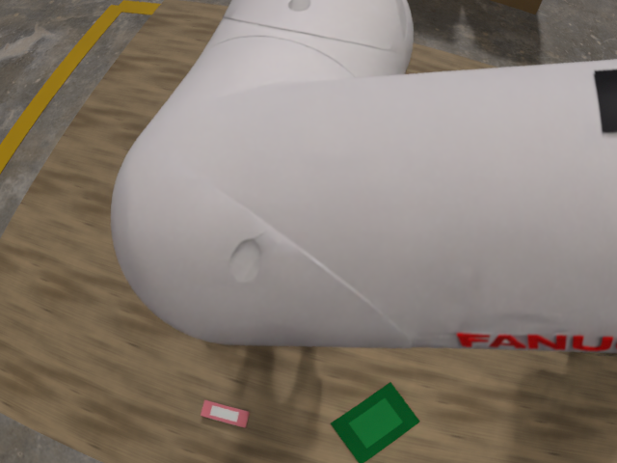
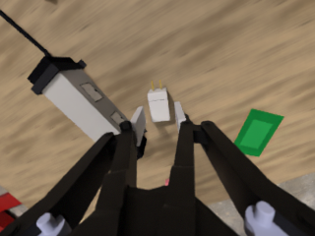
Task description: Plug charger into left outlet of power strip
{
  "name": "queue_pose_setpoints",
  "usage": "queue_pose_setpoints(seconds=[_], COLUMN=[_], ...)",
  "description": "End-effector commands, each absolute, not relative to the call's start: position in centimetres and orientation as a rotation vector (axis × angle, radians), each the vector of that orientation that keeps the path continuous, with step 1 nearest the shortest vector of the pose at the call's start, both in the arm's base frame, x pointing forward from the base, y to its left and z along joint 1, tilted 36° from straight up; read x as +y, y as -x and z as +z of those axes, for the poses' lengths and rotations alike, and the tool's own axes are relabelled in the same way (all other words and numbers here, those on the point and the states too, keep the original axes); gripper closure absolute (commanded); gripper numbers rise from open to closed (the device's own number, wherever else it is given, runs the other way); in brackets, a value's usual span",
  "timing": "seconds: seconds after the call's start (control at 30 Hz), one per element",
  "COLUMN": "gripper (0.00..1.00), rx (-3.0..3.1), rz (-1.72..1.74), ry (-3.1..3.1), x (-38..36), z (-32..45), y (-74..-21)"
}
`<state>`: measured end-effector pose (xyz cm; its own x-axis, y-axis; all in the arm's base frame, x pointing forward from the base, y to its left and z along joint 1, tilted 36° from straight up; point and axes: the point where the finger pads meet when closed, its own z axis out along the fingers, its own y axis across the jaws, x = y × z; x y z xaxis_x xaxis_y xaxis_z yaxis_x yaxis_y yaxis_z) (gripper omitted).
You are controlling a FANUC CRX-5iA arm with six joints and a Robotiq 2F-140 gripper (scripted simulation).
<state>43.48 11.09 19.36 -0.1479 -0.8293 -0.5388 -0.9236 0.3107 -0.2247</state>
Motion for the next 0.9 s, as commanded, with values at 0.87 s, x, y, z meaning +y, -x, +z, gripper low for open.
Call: queue_pose_setpoints(seconds=[0.87], gripper=[0.62], rx=[2.003], rz=[0.210], ry=[1.546], x=[13.2], z=[15.8], y=[-45.1])
